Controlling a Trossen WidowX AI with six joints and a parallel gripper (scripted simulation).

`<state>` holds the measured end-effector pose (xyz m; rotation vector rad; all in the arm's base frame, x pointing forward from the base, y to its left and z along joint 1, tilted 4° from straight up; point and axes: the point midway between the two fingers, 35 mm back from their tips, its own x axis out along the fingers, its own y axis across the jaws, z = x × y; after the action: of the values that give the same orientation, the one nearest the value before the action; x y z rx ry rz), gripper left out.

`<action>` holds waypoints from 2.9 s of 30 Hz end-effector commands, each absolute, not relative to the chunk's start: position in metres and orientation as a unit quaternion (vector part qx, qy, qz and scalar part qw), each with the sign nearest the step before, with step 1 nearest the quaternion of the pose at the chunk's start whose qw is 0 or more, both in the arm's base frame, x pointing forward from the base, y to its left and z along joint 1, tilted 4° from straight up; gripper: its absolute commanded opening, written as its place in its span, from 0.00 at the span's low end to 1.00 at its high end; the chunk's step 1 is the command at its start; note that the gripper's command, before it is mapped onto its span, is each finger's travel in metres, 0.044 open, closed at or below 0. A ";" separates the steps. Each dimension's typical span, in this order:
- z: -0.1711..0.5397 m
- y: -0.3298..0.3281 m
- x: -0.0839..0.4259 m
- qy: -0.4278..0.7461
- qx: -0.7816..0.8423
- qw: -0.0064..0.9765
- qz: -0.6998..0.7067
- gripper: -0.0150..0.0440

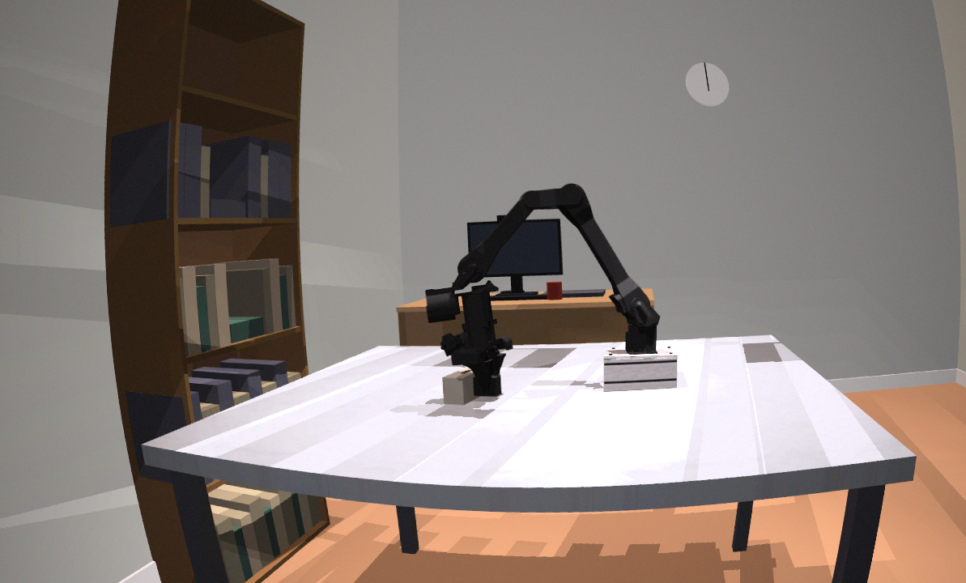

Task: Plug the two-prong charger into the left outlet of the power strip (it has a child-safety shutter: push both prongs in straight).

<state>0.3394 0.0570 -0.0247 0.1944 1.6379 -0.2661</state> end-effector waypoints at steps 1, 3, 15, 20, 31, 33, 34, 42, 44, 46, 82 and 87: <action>-0.023 0.055 0.346 0.719 0.087 0.679 -0.120 0.25; -0.023 0.055 0.346 0.719 0.087 0.679 -0.120 0.25; -0.022 0.055 0.347 0.719 0.087 0.679 -0.120 0.25; -0.023 0.055 0.347 0.719 0.087 0.679 -0.120 0.25; -0.024 0.054 0.347 0.719 0.087 0.679 -0.120 0.25; -0.024 0.054 0.347 0.719 0.087 0.679 -0.120 0.25; -0.025 0.054 0.347 0.719 0.087 0.679 -0.120 0.25; -0.025 0.057 0.340 0.728 0.086 0.669 -0.119 0.25; -0.025 0.057 0.340 0.728 0.086 0.669 -0.119 0.25; -0.025 0.057 0.340 0.728 0.086 0.669 -0.119 0.30; -0.025 0.059 0.334 0.724 0.086 0.673 -0.119 1.00; -0.025 0.059 0.333 0.723 0.087 0.674 -0.120 1.00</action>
<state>0.3348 0.0594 -0.0238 0.1957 1.6272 -0.2632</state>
